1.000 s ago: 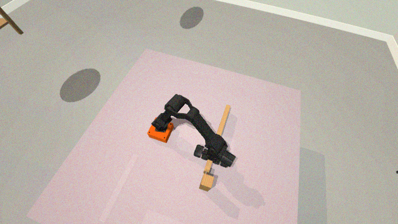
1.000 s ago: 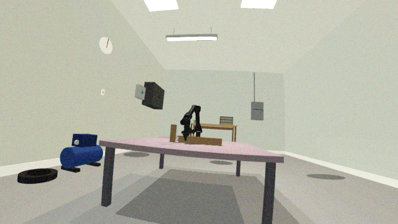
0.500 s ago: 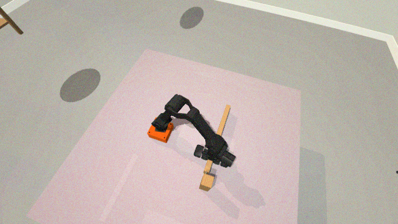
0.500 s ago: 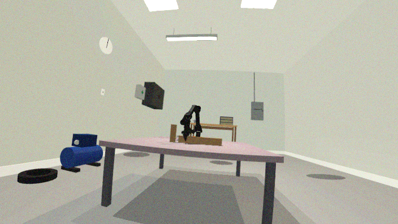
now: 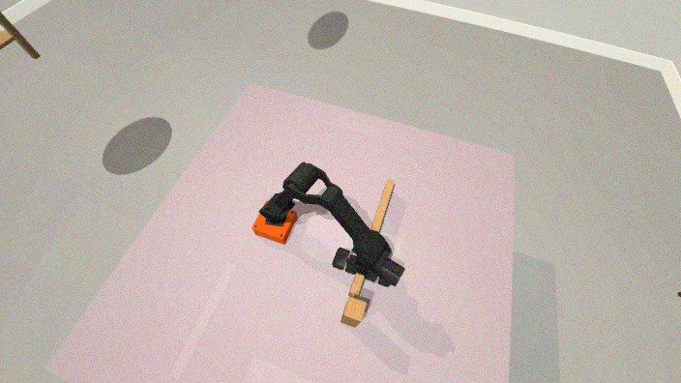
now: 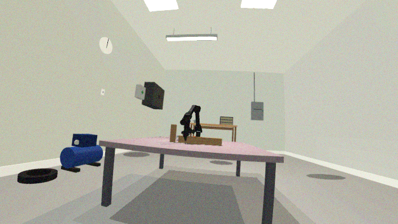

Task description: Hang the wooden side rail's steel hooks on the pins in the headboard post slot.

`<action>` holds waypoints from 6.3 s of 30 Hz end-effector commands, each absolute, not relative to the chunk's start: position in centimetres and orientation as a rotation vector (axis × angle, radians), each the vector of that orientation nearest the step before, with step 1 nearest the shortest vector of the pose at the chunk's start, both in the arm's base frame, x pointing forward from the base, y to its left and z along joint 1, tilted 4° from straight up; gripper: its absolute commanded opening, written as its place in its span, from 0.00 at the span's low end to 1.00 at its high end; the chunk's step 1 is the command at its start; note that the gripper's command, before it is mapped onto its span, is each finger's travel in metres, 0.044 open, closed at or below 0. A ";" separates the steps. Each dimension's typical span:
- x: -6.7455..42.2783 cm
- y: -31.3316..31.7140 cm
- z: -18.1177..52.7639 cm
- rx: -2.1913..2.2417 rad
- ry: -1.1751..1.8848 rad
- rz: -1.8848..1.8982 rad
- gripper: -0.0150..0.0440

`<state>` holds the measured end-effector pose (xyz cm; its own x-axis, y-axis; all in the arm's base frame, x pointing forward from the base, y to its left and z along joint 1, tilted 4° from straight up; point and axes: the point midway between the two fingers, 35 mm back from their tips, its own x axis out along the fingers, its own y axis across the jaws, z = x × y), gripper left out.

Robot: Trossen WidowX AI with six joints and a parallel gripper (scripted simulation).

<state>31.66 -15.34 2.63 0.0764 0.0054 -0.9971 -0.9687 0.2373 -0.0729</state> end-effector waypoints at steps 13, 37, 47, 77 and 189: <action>32.8 -15.5 2.8 -1.063 1.238 0.972 0.25; 32.7 -15.5 2.8 -1.063 1.240 0.979 0.25; 32.7 -15.5 2.9 -1.062 1.238 0.972 0.25; 32.6 -15.5 3.4 -1.062 1.238 0.972 0.25; 32.5 -15.5 5.3 -1.063 1.238 0.972 0.25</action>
<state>32.32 -15.31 4.71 0.0775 0.0071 -0.9970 -0.9688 0.2367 -0.0736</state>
